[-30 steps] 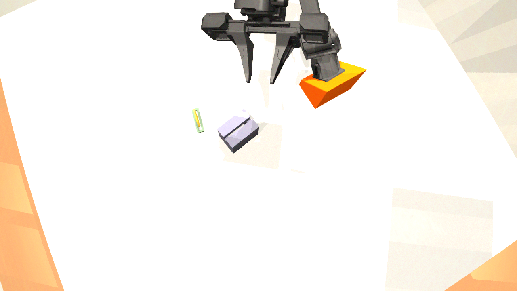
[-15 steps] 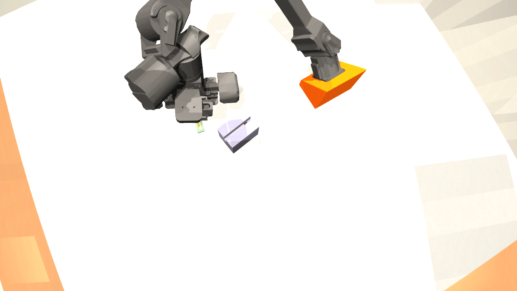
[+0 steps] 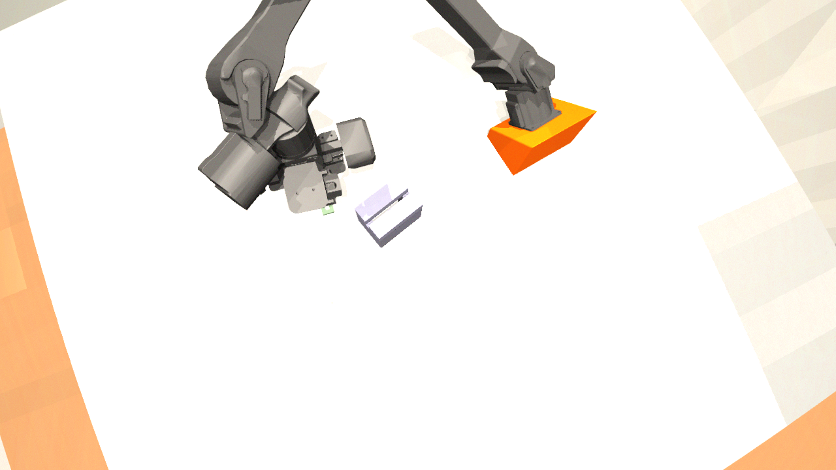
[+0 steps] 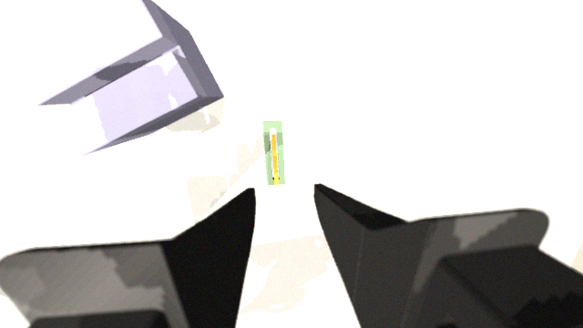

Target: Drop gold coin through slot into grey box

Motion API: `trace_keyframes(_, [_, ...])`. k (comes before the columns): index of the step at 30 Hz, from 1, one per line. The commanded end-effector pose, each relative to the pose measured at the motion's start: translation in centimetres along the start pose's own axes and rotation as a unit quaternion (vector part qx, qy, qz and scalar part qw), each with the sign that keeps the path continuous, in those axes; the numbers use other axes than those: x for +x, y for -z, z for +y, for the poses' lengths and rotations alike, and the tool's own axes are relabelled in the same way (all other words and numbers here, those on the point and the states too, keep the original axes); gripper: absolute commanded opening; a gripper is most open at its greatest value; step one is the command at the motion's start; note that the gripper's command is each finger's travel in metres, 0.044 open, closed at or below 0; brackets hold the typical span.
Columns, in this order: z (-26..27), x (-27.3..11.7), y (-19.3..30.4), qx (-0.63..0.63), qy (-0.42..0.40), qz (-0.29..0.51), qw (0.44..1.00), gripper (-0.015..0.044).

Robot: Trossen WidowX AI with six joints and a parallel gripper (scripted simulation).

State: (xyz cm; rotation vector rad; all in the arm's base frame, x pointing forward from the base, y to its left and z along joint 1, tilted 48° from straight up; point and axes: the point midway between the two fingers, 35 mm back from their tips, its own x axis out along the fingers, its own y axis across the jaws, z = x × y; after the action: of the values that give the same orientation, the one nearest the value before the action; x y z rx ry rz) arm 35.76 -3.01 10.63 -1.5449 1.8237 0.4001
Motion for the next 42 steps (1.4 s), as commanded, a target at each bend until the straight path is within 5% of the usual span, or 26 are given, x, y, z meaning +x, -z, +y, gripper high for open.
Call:
trace_keyframes(1, [0.2,2.3,0.4,-0.002,-0.004,0.006,1.000,0.0161])
trace_keyframes(42, [0.3,9.0,0.7,-0.002,-0.003,0.007,1.000,0.0161])
